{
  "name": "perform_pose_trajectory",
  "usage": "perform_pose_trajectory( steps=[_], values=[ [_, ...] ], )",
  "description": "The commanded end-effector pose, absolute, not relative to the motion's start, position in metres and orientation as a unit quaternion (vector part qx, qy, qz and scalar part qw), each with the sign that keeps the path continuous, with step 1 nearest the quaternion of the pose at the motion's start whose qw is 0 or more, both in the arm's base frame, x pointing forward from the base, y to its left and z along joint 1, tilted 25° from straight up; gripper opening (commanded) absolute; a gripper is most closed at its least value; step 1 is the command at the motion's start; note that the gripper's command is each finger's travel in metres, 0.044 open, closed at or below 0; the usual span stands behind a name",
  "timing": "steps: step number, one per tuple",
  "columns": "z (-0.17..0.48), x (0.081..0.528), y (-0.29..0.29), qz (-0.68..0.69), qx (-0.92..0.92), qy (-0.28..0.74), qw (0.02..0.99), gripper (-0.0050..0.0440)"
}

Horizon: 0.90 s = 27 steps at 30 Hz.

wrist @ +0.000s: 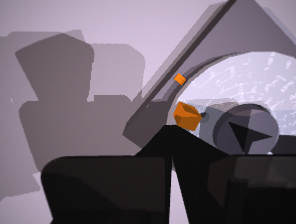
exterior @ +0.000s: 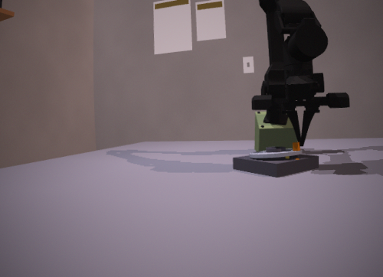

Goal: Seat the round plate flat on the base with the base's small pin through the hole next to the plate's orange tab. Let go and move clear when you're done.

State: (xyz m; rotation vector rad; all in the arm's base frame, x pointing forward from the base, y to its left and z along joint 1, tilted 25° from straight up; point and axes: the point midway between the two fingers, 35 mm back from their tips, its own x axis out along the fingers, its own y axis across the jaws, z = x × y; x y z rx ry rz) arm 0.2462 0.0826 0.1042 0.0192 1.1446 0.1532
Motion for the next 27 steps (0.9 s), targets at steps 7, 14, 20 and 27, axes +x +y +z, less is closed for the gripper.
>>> perform_pose_trajectory(
  steps=[7,14,20,27],
  values=[
    [0.112,0.2528,0.0837,0.076,0.01,0.533,0.843,-0.005],
    [0.1127,0.2545,0.0839,0.076,0.01,0.532,0.843,-0.005],
    [0.1135,0.256,0.0833,0.076,0.01,0.533,0.843,-0.005],
    [0.1144,0.2577,0.0828,0.076,0.01,0.533,0.843,-0.005]
  ],
)
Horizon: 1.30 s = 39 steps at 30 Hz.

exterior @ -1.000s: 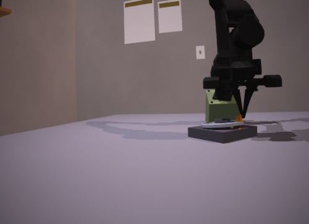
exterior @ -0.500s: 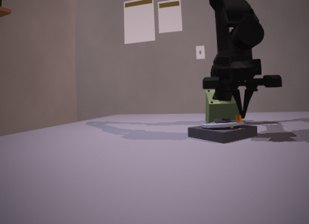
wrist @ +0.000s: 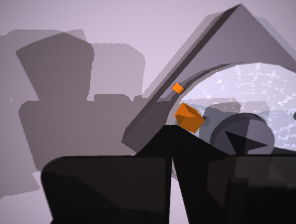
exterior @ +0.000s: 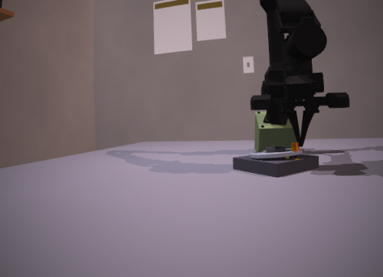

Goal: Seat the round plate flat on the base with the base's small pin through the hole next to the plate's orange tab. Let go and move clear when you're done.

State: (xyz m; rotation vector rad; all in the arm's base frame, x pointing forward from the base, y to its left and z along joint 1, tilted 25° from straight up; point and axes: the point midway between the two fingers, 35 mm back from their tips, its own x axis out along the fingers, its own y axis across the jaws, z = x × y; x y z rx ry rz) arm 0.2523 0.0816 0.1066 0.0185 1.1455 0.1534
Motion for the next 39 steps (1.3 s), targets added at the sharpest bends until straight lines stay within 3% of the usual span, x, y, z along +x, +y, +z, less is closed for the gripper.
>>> perform_pose_trajectory(
  steps=[1,25,39],
  values=[
    [0.114,0.258,0.083,0.076,0.01,0.533,0.843,-0.005],
    [0.115,0.264,0.082,0.076,0.01,0.532,0.843,-0.005],
    [0.154,0.242,0.075,0.076,0.012,0.527,0.847,-0.005]
  ],
)
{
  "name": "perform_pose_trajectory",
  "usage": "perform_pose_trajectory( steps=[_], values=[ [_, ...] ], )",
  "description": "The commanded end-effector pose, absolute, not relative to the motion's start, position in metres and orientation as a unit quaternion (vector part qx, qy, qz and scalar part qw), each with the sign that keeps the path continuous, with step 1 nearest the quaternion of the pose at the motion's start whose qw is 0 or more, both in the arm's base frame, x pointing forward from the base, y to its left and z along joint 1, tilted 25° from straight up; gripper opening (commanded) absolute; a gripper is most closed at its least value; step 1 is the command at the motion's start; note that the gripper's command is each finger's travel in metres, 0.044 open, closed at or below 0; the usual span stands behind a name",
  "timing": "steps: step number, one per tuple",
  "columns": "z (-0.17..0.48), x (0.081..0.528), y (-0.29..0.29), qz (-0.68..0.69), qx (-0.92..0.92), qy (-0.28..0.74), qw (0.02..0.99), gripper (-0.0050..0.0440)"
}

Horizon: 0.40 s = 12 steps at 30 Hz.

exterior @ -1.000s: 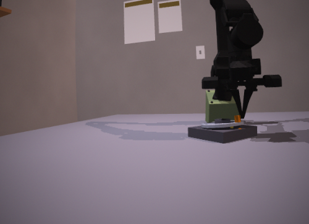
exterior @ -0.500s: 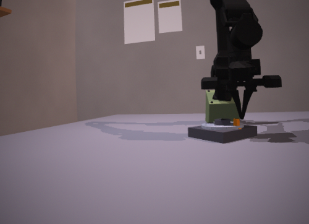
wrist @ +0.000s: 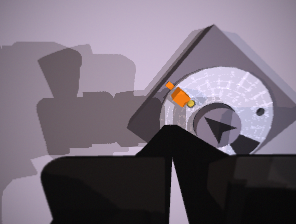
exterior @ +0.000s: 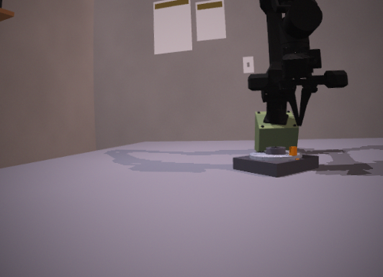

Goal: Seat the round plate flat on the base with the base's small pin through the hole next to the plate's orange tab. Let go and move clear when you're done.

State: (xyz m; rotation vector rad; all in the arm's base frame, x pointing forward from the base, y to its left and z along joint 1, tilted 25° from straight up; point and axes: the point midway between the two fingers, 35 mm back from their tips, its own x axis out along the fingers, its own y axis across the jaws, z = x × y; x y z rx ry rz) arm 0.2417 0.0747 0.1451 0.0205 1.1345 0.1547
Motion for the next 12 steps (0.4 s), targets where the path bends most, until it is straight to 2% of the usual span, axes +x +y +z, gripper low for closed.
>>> perform_pose_trajectory(
  steps=[1,12],
  values=[
    [0.151,0.2433,0.0751,0.075,0.011,0.528,0.846,-0.005],
    [0.1481,0.2442,0.0754,0.075,0.011,0.529,0.845,-0.005]
  ],
)
